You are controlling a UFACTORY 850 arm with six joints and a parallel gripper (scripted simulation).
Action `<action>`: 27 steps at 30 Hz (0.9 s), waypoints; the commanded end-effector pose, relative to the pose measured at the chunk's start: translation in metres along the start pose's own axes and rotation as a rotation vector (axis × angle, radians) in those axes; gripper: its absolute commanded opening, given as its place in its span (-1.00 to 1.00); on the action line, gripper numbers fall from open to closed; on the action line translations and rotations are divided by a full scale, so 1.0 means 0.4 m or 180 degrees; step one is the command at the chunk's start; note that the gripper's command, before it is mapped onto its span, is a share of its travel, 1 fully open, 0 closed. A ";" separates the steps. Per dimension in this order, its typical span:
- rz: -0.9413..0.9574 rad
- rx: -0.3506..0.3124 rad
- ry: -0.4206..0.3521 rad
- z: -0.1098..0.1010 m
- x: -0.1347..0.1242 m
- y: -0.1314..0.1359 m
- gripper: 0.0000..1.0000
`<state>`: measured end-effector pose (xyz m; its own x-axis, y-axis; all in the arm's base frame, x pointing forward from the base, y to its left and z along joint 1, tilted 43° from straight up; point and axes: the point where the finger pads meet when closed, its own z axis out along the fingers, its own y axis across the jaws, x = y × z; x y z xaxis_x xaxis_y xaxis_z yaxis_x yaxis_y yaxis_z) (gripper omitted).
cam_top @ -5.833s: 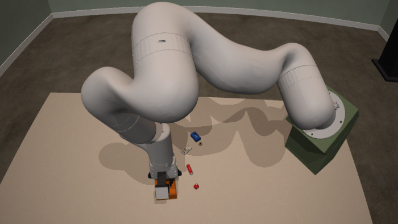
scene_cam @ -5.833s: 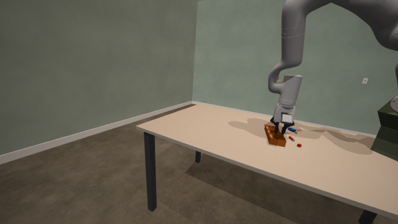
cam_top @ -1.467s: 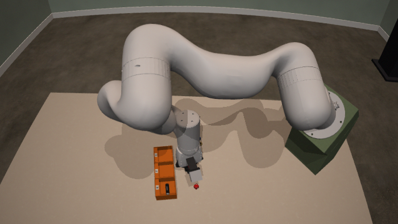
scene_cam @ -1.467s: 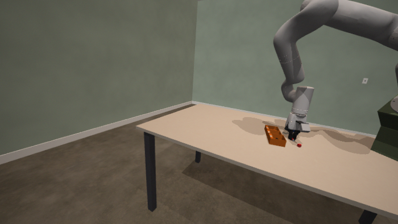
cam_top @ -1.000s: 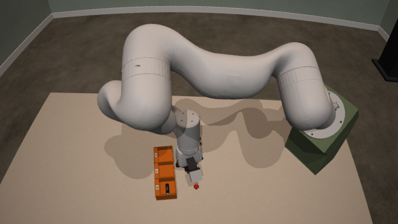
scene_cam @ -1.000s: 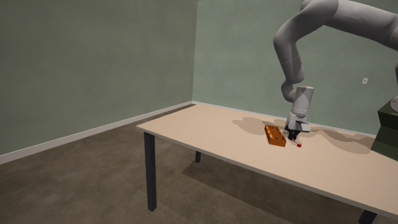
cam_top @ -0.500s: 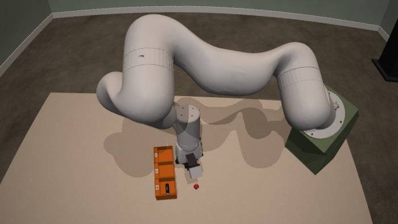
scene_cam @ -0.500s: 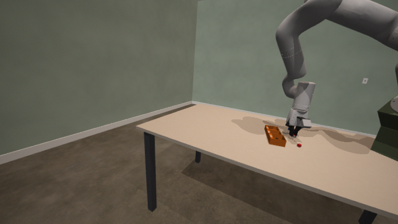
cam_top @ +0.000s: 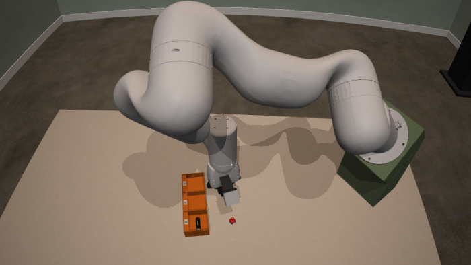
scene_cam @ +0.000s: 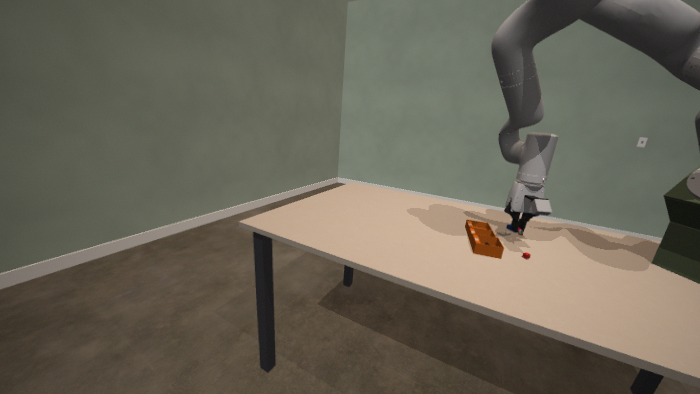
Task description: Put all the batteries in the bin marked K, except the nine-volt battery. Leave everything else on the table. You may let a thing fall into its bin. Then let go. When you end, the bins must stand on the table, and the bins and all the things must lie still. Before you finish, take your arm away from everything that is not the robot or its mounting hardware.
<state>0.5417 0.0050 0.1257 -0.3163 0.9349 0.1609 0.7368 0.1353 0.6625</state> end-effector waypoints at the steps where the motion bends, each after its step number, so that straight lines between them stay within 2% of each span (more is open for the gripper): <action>1: 0.0000 -0.0001 0.0000 -0.002 0.000 0.001 -1.00; 10: 0.0000 -0.0001 0.0000 0.000 0.000 0.000 -1.00; 19: 0.0000 -0.0001 0.0000 0.000 0.062 0.120 -1.00; 22: 0.0000 -0.0002 0.0000 0.000 0.062 0.120 -1.00; 27: 0.0643 -0.0004 -0.0002 0.000 0.097 0.187 -1.00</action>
<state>0.5731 0.0400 0.1671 -0.2572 0.9439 0.2073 0.7546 0.0621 0.6532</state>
